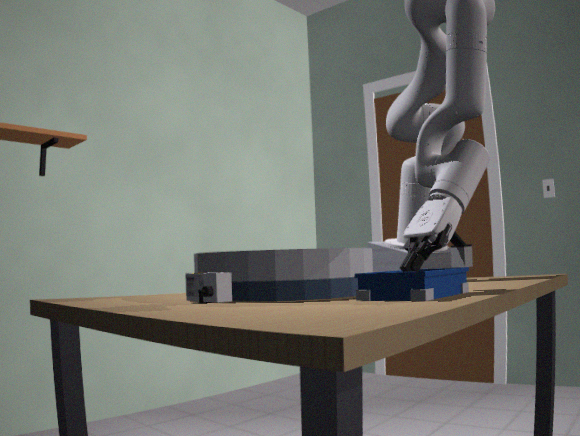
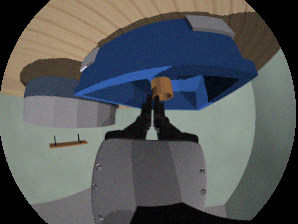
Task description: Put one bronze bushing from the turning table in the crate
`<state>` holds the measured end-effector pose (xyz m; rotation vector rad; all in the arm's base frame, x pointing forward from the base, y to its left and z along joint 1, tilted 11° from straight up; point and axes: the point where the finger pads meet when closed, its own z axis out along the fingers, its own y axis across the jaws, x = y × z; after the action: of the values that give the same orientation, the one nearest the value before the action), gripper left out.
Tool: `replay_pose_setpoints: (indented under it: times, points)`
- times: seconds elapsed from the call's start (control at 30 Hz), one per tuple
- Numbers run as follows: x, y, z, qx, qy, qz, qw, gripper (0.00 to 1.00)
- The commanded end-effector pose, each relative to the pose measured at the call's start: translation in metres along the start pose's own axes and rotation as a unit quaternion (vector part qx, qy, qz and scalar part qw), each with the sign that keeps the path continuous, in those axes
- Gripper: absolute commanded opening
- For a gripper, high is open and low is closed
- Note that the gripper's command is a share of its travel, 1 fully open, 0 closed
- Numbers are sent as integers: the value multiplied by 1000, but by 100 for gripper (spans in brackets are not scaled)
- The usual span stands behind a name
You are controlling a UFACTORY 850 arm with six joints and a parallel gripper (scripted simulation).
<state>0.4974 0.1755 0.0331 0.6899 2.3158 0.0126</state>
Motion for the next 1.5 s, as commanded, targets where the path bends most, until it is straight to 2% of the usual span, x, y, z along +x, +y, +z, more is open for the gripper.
replay_pose_setpoints:
  times: [0.0,1.43,1.47]
  points:
    - [-1,0,0,0,0,0,1000,0]
    - [3,0,4,0,0,0,1000,0]
    - [3,0,4,0,0,0,1000,11]
